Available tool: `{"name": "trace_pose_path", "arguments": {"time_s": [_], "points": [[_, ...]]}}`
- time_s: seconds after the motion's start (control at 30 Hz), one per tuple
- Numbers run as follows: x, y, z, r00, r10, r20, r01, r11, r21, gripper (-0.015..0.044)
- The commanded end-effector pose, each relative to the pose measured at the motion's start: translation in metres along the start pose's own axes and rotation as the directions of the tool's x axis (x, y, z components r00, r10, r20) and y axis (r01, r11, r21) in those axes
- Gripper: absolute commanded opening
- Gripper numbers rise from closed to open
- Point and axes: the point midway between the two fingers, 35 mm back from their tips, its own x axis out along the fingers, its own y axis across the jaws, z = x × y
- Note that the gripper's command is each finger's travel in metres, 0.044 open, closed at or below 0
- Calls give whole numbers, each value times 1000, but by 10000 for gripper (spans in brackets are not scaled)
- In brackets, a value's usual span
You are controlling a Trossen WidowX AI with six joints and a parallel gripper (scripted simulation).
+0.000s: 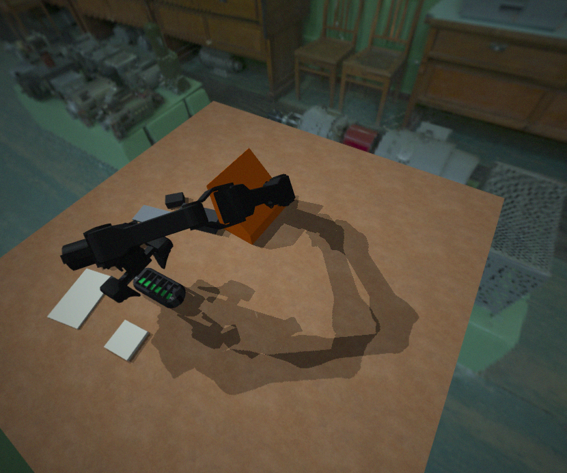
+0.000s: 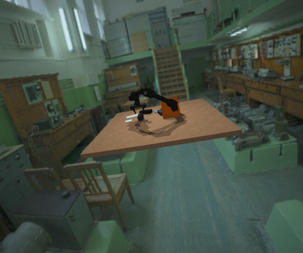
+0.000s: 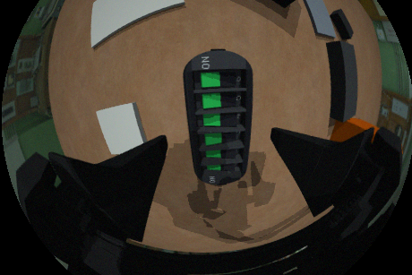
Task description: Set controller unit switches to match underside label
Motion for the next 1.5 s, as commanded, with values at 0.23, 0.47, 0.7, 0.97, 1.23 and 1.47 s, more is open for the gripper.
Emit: {"name": "trace_pose_path", "arguments": {"time_s": [0.23,0.47,0.7,0.97,1.23,1.47], "points": [[1,-1,-3,1000,-6,-5,6,1000,8,440],[-23,-3,-58,1000,-14,-23,14,1000,-8,440],[-23,-3,-58,1000,-14,-23,14,1000,-8,440],[-17,-3,-58,1000,-15,-22,15,1000,-15,440],[-4,-2,-58,1000,-15,-22,14,1000,-15,440],[7,-2,-58,1000,-14,-22,14,1000,-13,440]]}}
